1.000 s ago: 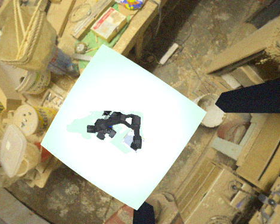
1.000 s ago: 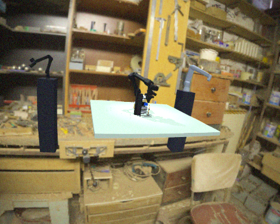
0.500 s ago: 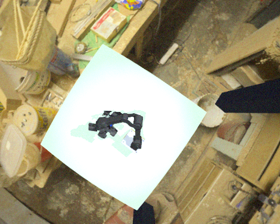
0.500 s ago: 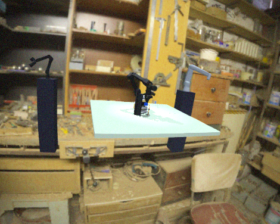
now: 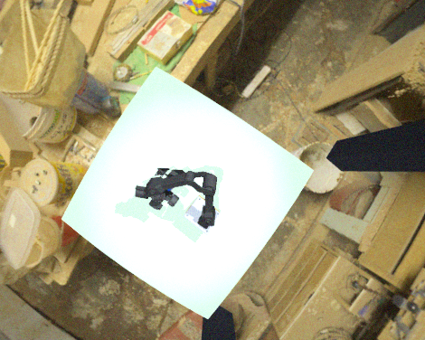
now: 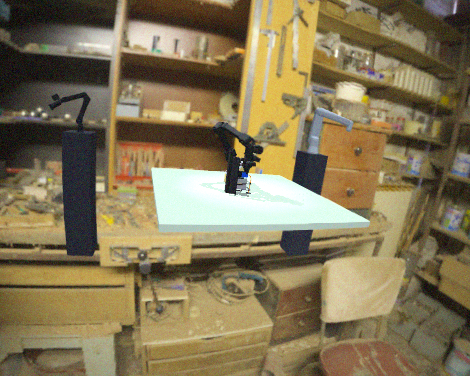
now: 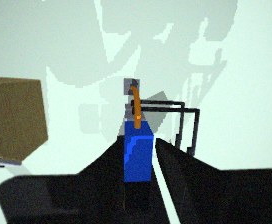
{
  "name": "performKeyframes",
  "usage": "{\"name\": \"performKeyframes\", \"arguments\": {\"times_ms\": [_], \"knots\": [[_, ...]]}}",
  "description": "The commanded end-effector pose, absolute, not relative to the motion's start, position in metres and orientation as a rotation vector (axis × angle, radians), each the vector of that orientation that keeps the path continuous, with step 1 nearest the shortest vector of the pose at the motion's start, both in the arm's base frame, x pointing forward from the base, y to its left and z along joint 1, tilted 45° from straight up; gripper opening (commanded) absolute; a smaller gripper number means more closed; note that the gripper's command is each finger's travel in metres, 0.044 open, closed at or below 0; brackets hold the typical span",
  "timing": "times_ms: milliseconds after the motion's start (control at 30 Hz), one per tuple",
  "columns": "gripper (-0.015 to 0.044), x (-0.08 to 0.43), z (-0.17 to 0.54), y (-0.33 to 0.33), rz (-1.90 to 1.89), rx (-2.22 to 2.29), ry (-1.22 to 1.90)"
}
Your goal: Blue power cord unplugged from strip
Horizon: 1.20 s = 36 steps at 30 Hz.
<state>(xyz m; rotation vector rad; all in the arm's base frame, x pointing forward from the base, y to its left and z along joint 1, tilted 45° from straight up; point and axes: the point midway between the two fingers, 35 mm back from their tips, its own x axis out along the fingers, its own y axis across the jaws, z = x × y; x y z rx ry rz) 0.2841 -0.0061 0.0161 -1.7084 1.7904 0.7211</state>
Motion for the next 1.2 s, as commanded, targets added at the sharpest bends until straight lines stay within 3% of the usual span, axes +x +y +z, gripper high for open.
{"name": "performKeyframes", "arguments": {"times_ms": [0,333,1167], "knots": [[0.0081,0.284,0.016,-0.006,0.721,-1.708,1.79],[0.0,0.284,0.016,-0.006,0.721,-1.708,1.79],[0.0,0.287,-0.009,0.023,0.728,-1.709,1.788]]}}
